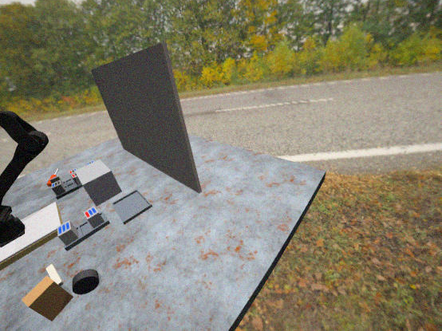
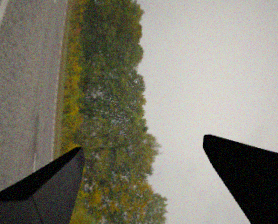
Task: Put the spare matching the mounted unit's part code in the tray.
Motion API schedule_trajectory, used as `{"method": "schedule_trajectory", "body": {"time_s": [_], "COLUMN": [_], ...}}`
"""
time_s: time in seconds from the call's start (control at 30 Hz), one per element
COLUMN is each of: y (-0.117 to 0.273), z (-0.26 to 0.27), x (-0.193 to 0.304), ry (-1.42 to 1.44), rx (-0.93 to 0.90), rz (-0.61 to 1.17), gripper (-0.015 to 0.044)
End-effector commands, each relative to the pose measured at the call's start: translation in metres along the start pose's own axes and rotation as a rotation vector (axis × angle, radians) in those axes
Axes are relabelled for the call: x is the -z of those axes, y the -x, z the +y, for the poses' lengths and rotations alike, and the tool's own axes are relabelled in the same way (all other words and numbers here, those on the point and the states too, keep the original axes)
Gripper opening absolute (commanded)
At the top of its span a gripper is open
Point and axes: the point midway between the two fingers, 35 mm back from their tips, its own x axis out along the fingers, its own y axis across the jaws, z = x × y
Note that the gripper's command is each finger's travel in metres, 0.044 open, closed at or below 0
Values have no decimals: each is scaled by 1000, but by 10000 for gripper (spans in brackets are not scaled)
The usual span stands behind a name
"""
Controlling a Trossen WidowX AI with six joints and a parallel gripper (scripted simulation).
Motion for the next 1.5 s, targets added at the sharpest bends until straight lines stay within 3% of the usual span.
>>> {"method": "schedule_trajectory", "body": {"time_s": [0.0,0.3,0.7,1.0,1.23,1.47], "y": [0,1,-16,-66,-111,-164], "z": [0,-7,-50,-51,-29,22], "x": [0,0,-21,-39,-34,1], "ry": [0,122,1054,1792,2276,2821], "rx": [0,13,-14,-224,-432,-714], "rz": [0,49,367,476,408,86], "gripper": [426,440,440,440,440,440]}}
